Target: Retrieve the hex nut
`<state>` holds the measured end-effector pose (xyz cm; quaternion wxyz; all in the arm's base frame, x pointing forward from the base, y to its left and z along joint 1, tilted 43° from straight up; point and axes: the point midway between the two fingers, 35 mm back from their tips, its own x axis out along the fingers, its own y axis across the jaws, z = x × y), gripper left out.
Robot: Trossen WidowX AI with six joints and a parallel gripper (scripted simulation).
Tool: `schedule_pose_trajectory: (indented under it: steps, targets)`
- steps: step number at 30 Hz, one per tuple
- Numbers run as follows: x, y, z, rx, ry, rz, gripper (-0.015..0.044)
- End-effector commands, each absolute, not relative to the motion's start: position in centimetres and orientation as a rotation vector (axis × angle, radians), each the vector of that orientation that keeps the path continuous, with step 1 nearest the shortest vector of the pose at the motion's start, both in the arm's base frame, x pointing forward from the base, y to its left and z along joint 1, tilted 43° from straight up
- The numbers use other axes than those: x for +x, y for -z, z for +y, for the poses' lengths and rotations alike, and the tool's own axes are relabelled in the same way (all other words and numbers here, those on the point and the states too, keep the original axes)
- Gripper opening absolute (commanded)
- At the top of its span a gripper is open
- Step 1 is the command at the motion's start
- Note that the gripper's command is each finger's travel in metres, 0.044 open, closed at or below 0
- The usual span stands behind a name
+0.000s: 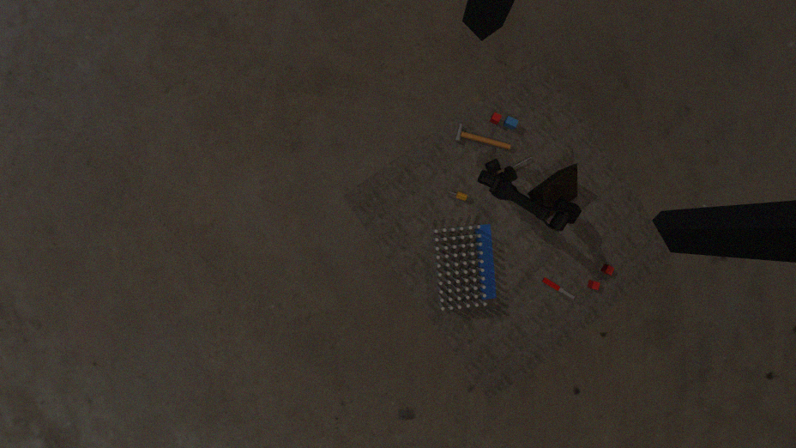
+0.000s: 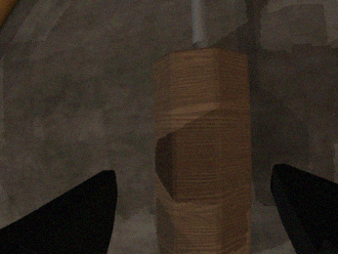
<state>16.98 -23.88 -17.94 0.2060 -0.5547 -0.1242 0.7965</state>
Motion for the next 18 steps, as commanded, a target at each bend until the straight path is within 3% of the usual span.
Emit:
schedule_pose_trajectory:
  steps: [1, 6, 9, 18]
  targets:
    - [17.01, 18.49, -23.32, -1.542, -2.213, -0.343, 0.0280]
    - [17.03, 18.89, -22.92, -1.542, -2.213, -0.344, 0.0280]
    - [17.03, 18.89, -22.92, -1.542, -2.213, -0.344, 0.0201]
    - [17.05, 18.88, -22.98, -1.546, -2.213, -0.346, 0.0122]
